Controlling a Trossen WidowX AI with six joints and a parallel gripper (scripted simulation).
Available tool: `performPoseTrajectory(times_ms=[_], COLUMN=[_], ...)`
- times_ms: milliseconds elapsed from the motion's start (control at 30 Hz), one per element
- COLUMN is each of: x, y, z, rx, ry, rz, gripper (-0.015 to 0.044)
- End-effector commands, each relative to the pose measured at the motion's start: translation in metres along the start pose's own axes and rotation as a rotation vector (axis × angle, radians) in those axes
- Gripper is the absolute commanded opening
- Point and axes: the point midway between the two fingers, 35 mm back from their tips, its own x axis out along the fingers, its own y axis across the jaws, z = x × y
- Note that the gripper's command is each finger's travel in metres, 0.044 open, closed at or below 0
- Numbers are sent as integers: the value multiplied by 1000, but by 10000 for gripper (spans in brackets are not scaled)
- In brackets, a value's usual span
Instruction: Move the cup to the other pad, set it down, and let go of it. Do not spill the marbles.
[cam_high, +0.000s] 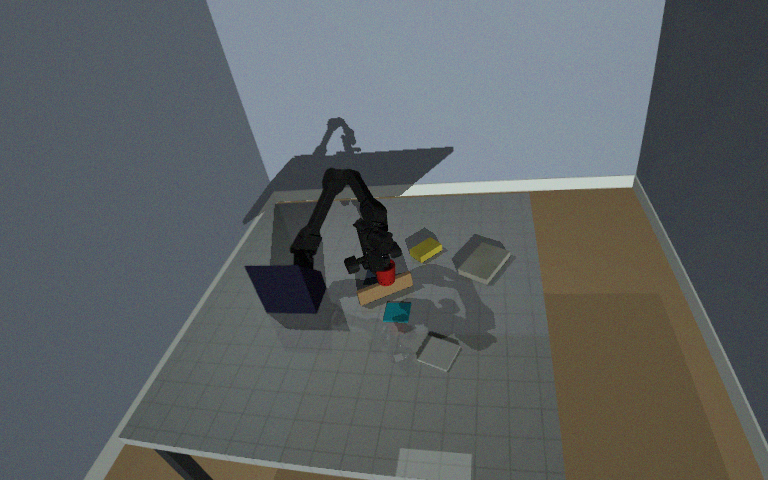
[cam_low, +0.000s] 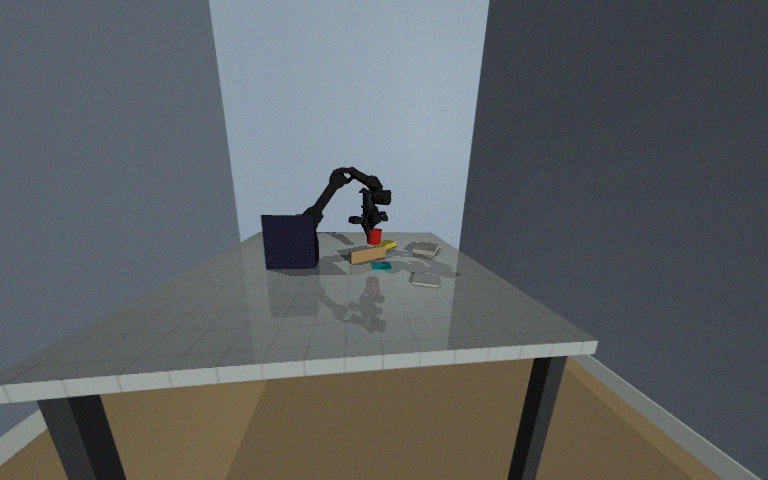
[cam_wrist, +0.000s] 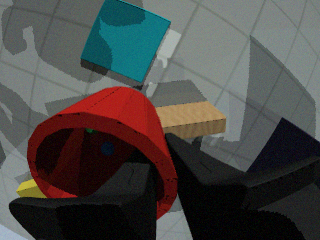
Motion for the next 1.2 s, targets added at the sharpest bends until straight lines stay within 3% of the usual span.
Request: performPoseTrajectory(times_ms=[0, 1167], x=[1, 1], y=[-1, -5], z=[9, 70], rx=[-1, -3], ry=[3, -1], rz=[-6, -6], gripper=[0, 0])
